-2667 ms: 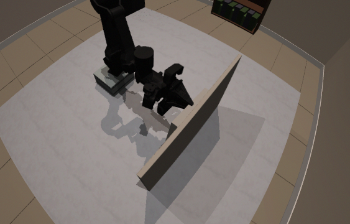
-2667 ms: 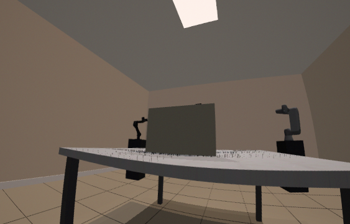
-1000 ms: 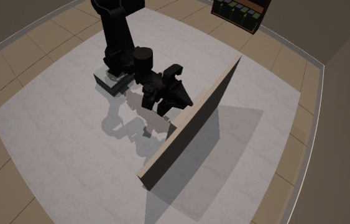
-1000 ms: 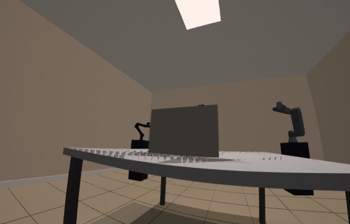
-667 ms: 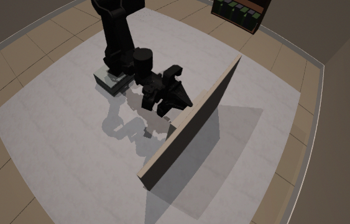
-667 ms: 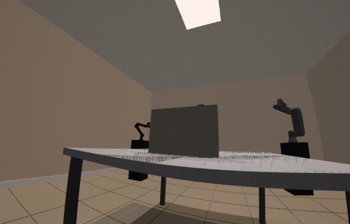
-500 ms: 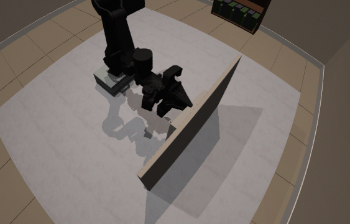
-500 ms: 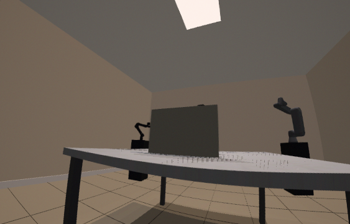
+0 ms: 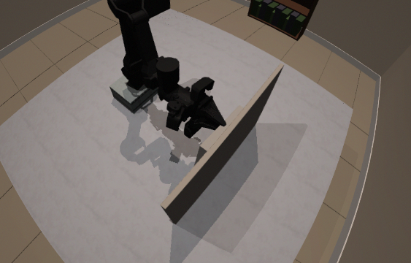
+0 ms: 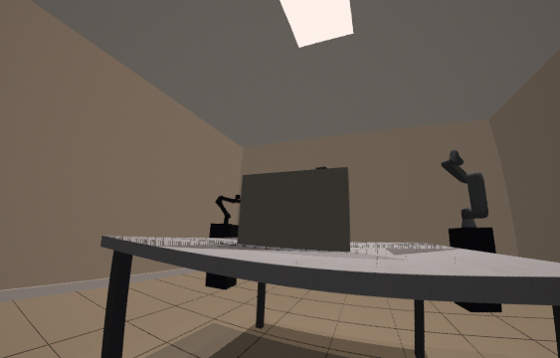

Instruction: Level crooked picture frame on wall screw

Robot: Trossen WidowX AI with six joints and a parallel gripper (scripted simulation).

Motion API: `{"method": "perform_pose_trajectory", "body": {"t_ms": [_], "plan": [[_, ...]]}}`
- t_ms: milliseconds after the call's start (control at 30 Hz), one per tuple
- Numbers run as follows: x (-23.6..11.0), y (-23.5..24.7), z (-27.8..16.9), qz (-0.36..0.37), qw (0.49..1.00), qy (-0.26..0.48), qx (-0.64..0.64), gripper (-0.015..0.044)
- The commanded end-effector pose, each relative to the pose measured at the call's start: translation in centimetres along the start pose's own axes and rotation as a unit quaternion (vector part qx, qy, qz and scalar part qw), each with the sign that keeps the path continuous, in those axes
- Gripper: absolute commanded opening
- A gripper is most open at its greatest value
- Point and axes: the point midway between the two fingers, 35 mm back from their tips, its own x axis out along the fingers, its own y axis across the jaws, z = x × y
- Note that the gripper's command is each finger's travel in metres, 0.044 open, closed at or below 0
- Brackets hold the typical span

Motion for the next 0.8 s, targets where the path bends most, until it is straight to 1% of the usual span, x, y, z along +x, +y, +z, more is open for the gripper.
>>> {"method": "perform_pose_trajectory", "body": {"t_ms": [0, 767], "plan": [[0.0, -0.04, 0.0, 0.0, 1.0, 0.0, 0.003, 0.0], [0.0, -0.01, 0.07, 0.0, 0.998, 0.0, 0.071, 0.0]]}}
